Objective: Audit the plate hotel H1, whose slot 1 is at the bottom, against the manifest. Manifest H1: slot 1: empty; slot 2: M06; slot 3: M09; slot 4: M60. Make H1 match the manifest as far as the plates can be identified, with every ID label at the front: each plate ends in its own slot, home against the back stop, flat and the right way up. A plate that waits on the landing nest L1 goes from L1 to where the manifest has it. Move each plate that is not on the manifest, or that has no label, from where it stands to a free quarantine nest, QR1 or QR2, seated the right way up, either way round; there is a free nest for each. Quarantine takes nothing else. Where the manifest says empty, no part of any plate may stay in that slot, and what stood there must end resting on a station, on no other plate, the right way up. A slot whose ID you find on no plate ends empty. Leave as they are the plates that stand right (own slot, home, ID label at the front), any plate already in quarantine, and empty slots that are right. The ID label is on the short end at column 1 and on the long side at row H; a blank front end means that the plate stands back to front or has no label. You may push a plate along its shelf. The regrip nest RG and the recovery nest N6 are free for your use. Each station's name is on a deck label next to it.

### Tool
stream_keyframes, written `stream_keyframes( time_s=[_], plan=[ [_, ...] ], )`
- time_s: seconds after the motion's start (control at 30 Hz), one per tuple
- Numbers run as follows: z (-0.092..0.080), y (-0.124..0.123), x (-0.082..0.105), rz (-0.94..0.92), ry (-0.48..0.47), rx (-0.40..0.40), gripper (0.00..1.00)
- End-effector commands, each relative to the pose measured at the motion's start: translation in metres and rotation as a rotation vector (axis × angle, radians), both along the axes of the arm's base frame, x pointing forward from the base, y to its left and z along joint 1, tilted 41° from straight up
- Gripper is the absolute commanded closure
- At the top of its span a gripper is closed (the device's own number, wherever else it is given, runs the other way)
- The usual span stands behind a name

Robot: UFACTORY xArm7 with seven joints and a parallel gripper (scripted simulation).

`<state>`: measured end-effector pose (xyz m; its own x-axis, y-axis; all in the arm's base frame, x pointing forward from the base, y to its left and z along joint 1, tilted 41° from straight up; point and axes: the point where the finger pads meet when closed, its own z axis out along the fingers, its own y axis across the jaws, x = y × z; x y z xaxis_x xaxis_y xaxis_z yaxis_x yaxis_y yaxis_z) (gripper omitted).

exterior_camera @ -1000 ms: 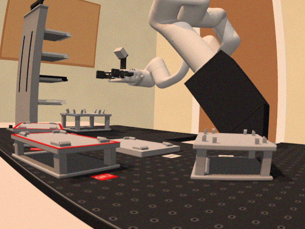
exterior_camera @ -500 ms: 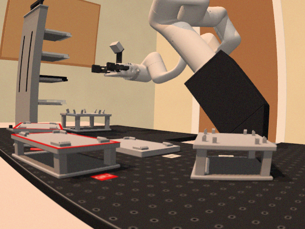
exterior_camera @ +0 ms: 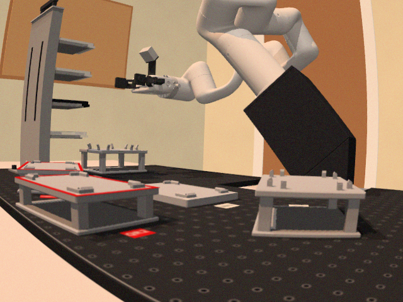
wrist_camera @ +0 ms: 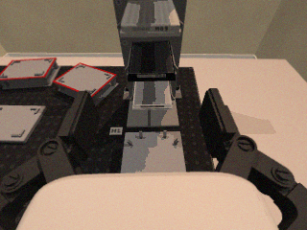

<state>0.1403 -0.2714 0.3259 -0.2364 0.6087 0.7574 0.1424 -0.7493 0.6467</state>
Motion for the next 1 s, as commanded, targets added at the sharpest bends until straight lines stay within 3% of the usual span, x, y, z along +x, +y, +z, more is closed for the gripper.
stream_keyframes(
  time_s=[0.0,0.97],
  plan=[
    [0.005,0.005,0.005,-0.001,0.001,-0.002,0.00],
    [0.041,0.045,0.044,-0.001,0.001,-0.002,0.00]
  ],
)
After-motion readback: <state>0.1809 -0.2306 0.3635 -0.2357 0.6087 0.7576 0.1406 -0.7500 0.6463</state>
